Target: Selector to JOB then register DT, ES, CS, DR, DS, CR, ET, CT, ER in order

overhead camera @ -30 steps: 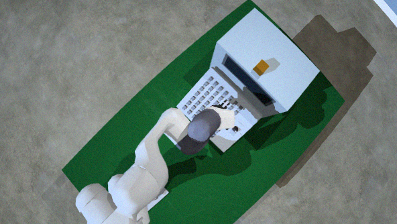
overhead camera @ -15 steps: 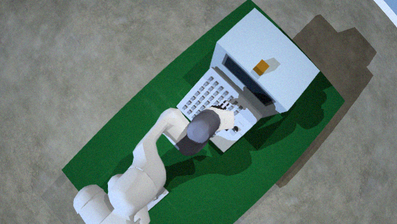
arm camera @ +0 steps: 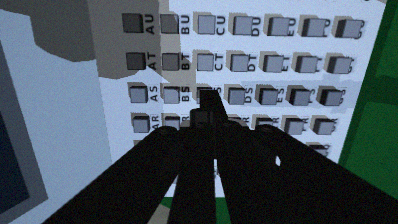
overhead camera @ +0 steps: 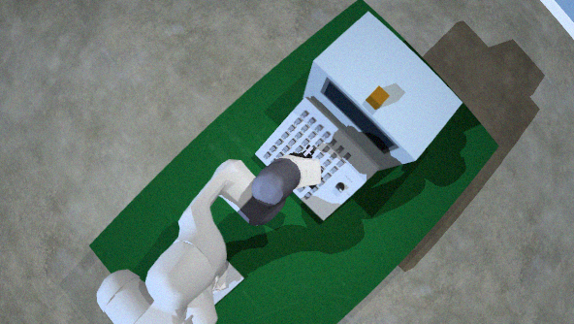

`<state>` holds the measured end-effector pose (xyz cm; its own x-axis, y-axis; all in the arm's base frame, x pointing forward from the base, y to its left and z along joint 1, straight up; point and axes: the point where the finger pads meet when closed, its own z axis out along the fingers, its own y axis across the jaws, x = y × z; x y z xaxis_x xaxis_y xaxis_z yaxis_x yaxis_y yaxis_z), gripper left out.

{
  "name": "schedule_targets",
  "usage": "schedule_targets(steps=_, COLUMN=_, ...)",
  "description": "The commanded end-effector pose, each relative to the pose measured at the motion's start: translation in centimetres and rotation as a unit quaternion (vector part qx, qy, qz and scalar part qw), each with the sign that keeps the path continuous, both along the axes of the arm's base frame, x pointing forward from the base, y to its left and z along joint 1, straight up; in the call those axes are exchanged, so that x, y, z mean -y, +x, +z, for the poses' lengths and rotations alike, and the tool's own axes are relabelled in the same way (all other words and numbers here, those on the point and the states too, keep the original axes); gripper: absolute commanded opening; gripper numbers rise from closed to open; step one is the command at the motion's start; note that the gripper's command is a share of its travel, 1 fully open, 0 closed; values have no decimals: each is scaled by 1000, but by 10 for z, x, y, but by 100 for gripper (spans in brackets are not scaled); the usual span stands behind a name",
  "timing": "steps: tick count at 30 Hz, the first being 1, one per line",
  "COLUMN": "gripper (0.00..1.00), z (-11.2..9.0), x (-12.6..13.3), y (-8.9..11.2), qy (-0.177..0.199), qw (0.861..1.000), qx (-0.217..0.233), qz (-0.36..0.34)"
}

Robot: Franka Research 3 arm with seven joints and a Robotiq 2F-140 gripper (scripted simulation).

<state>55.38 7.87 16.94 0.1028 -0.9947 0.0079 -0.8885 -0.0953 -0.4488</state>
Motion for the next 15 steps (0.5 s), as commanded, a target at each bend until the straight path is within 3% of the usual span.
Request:
schedule_targets(steps=1, gripper=10, z=2, x=-1, y=1, qy=6, qw=1000, qx=5, qz=-14)
schedule_targets(steps=15, gripper=10, z=-11, x=-1, y=8, qy=6, qw=1000, qx=5, qz=-14)
